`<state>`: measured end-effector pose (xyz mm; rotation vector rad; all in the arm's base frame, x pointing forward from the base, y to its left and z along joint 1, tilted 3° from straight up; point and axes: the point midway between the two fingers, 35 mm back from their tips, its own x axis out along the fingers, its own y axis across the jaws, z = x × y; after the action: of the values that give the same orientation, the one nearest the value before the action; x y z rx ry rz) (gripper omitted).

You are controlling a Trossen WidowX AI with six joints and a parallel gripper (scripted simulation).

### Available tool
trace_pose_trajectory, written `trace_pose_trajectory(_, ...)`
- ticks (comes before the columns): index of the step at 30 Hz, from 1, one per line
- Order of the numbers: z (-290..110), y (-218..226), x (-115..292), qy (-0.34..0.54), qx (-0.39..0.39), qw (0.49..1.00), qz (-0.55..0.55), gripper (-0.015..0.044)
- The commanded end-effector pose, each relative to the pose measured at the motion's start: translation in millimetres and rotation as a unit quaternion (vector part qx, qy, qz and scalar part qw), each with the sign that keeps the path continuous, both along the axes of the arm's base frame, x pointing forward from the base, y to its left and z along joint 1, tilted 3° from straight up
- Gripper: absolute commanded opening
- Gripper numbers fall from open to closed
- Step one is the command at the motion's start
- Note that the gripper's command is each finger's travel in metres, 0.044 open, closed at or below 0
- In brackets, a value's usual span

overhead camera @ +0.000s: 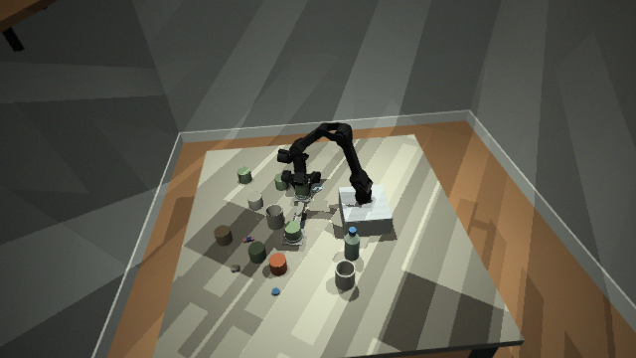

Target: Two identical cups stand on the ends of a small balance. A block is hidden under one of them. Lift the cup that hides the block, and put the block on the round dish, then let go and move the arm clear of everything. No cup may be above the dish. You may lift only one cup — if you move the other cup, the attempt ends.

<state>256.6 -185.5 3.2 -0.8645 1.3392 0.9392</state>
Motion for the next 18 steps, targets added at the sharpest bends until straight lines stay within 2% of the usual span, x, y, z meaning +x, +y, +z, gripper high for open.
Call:
trace_pose_trajectory(1,11,-5,4,-0.009,-0.009,1.0,0.001,0.0)
trace_pose_trajectory(18,33,-6,4,-0.009,-0.009,1.0,0.001,0.0)
